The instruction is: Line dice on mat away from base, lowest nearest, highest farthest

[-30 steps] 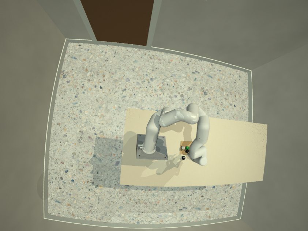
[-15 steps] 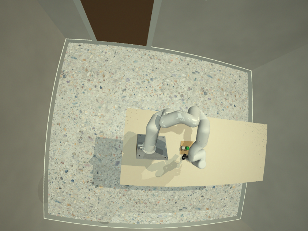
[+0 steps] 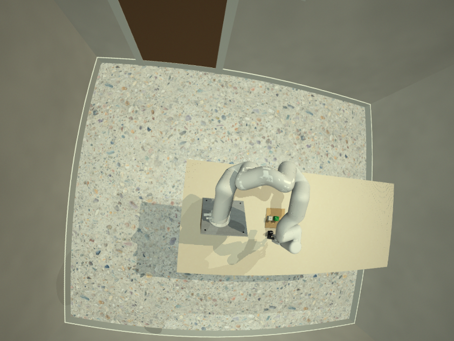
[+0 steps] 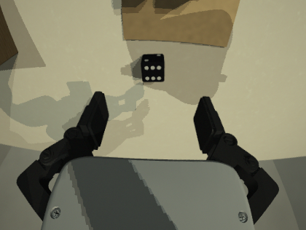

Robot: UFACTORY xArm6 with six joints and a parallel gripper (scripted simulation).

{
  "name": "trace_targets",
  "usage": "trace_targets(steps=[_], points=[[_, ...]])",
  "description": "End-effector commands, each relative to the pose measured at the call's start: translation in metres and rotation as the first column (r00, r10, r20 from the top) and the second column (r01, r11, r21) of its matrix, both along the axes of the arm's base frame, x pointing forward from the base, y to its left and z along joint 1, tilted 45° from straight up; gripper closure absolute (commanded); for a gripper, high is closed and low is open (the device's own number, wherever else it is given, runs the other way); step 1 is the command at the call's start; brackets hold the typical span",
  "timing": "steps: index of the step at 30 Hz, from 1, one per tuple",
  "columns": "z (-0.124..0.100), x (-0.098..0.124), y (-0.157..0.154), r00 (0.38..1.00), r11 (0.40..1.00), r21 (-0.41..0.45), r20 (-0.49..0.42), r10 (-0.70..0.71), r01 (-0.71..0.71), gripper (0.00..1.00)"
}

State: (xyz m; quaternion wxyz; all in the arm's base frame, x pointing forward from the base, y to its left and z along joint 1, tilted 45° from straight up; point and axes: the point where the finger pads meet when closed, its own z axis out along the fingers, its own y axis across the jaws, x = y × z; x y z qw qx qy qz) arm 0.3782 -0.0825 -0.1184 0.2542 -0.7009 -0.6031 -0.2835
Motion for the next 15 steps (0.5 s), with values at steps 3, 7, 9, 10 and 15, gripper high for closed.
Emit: trace_targets(steps=[3, 7, 9, 10, 15], points=[[-0.0031, -0.0012, -0.004, 0.996, 0.999, -0.008, 0.068, 0.053, -0.053, 0.0], [-0.0031, -0.0012, -0.004, 0.996, 0.999, -0.008, 0.068, 0.053, -0.053, 0.53], [-0.0031, -0.0012, -0.004, 0.996, 0.999, -0.008, 0.068, 0.053, -0.053, 0.53], [-0.0031, -0.0012, -0.004, 0.996, 0.999, -0.008, 0.068, 0.053, -0.053, 0.53], [-0.0031, -0.0012, -0.004, 0.996, 0.999, -0.008, 0.068, 0.053, -0.053, 0.53]])
